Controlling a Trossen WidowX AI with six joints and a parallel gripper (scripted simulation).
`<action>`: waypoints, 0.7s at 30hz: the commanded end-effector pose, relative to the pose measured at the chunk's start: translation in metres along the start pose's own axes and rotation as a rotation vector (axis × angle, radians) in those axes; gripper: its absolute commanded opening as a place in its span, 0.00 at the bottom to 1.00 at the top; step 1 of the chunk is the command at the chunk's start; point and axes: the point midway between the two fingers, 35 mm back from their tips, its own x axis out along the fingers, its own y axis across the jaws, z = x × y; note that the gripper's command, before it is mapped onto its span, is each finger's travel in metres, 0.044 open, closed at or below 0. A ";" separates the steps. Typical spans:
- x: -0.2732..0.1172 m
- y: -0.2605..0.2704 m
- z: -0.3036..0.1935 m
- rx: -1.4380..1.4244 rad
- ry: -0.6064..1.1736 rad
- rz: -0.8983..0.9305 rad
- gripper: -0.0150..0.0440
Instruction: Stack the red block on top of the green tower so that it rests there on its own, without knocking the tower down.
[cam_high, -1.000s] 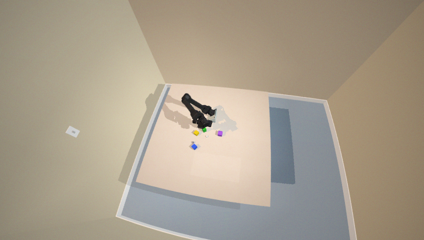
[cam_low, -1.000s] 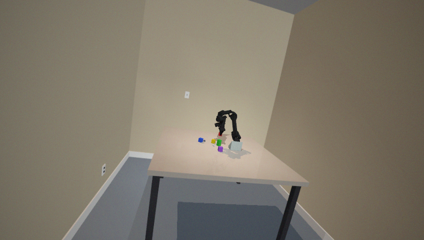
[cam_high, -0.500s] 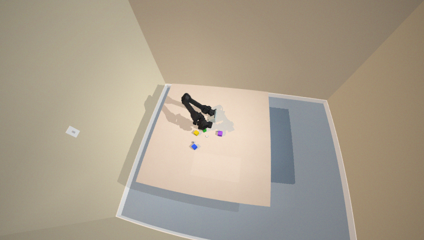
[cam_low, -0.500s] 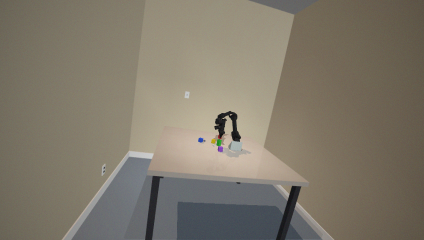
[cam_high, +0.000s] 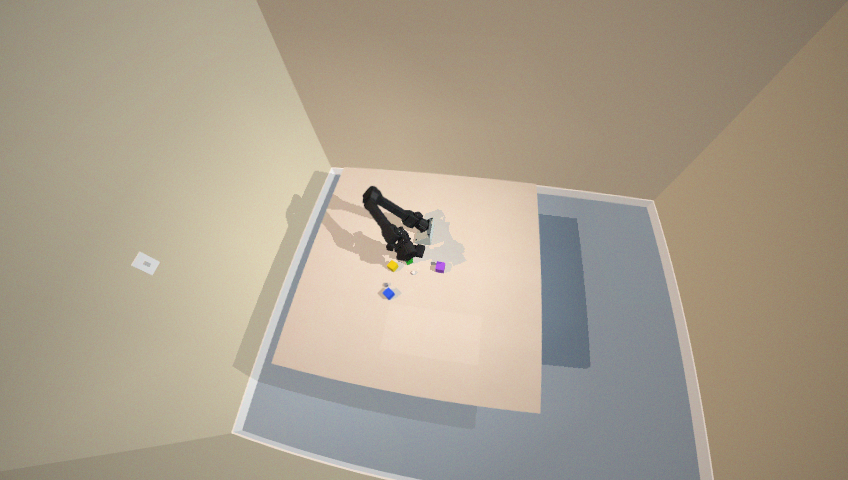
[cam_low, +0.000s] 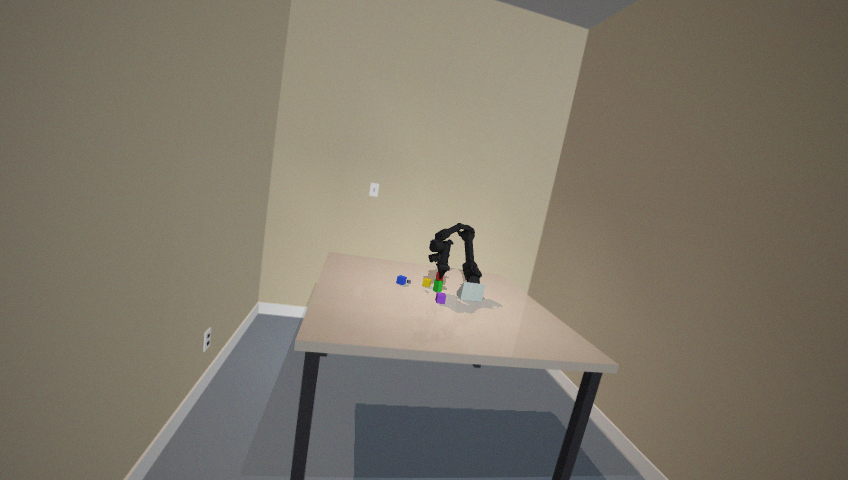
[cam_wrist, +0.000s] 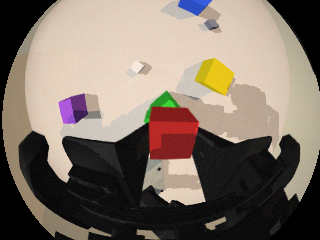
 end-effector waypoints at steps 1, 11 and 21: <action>0.000 0.000 0.000 -0.003 -0.002 -0.002 0.25; 0.001 0.000 0.000 -0.003 -0.002 -0.002 0.25; 0.000 0.000 0.000 0.000 0.000 0.000 0.43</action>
